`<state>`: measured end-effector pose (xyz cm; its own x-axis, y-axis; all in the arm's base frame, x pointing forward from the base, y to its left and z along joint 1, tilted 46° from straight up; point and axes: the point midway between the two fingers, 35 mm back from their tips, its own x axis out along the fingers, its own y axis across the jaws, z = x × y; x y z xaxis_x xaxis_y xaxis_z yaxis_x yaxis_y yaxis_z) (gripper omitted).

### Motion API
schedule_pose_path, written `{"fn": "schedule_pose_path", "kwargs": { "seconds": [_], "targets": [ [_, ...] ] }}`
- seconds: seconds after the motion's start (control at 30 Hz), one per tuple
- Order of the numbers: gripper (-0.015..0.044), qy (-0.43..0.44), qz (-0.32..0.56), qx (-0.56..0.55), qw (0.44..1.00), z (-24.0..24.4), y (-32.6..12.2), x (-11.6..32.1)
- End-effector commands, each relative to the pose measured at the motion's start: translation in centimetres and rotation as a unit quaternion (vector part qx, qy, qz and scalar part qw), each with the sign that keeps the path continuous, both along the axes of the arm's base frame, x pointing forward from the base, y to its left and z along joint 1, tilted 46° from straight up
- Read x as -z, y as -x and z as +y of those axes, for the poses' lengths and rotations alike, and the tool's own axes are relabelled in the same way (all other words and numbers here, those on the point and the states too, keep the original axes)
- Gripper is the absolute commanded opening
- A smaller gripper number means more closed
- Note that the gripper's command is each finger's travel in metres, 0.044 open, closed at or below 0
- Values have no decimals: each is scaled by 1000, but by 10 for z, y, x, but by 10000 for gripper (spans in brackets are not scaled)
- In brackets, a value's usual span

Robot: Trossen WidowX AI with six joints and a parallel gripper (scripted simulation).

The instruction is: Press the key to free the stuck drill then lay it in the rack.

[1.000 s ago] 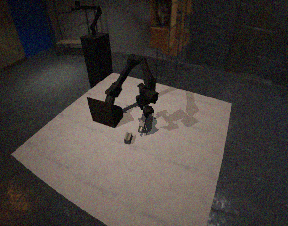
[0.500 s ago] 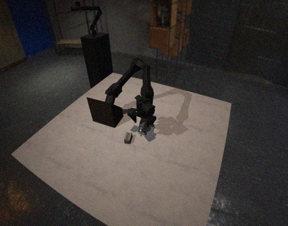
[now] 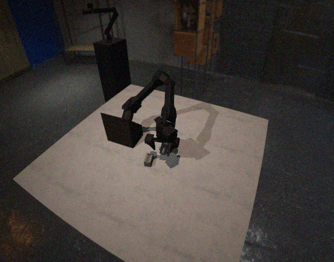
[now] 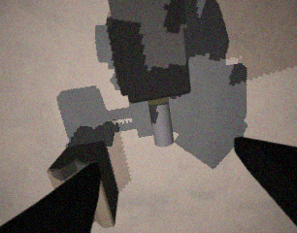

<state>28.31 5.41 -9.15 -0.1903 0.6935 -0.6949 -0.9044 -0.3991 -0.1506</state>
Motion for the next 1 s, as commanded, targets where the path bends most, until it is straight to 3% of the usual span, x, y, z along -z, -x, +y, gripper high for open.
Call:
{"fn": "schedule_pose_path", "kwargs": {
  "seconds": [0.0, 0.97],
  "targets": [
    [440, 1, -6, -5, 1000, -1, -1, 2],
    [440, 1, -6, -5, 1000, 30, 8, 20]
  ]
}}
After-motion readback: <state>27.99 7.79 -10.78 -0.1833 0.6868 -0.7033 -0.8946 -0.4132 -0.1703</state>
